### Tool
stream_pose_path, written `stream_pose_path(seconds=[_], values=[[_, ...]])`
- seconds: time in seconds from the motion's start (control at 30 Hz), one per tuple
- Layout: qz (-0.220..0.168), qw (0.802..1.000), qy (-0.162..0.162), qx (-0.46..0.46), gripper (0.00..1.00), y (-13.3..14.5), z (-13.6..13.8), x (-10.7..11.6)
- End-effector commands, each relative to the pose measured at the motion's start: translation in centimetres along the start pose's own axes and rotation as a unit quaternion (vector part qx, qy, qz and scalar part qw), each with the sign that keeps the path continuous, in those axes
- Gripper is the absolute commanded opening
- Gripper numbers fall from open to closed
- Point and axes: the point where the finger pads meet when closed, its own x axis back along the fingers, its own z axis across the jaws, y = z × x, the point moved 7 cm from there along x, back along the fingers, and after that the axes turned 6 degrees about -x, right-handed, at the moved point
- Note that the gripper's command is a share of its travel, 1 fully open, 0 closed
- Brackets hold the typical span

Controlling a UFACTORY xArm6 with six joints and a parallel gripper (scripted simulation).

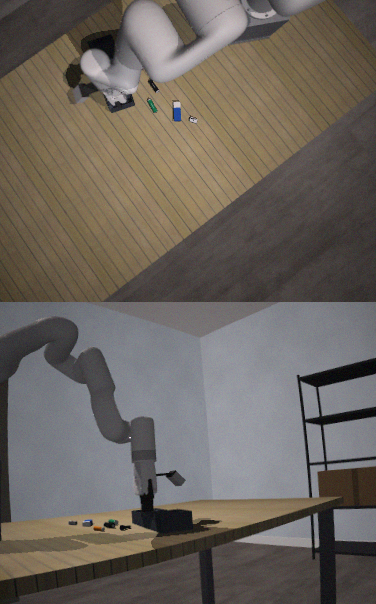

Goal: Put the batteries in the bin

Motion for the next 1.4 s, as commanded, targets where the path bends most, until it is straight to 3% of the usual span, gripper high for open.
stream_pose_path(seconds=[0.0, 0.8, 1.0, 1.27, 1.37], values=[[0.002, 1.000, 0.000, 0.000, 0.07, -0.1, 0.0, 0.1], [0.002, 1.000, 0.000, 0.000, 0.07, -0.1, 0.0, 2.9], [0.002, 1.000, 0.000, 0.000, 0.07, -0.1, 0.0, 5.3], [0.002, 1.000, 0.000, 0.000, 0.07, -0.1, 0.0, 6.1], [0.002, 1.000, 0.000, 0.000, 0.07, -0.1, 0.0, 8.6]])
